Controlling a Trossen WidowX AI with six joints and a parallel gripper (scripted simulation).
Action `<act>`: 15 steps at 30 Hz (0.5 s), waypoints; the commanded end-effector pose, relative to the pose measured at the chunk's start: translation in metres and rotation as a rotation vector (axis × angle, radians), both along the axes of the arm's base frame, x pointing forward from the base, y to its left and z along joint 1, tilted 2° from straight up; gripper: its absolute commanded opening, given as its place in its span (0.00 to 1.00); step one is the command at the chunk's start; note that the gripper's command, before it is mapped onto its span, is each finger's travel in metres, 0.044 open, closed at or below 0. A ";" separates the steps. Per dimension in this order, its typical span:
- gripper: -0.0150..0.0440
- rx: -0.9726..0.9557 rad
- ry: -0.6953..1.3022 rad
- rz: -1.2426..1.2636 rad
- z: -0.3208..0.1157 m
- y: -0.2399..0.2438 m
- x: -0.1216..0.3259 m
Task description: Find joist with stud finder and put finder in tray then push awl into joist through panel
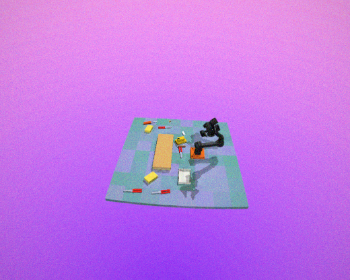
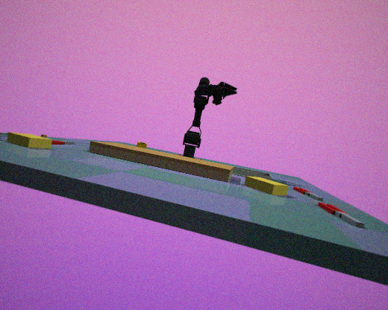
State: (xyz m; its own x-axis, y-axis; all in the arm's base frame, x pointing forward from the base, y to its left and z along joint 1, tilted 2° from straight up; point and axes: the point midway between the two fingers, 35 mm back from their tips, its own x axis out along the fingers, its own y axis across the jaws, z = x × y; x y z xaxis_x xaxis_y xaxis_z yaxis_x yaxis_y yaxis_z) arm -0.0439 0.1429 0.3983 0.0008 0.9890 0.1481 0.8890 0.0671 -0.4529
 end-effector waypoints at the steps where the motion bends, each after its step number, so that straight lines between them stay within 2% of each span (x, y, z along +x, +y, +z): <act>1: 0.98 0.001 0.006 -0.003 0.000 0.000 0.001; 5: 1.00 0.032 0.146 -0.084 0.007 0.002 0.034; 15: 1.00 0.210 0.724 -0.474 0.003 -0.027 0.180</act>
State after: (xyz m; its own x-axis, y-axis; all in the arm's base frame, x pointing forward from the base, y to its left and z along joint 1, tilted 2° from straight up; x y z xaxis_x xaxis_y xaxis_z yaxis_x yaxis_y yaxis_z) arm 0.0903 0.1324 0.4077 0.4202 0.8918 0.1677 0.5213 -0.0860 -0.8490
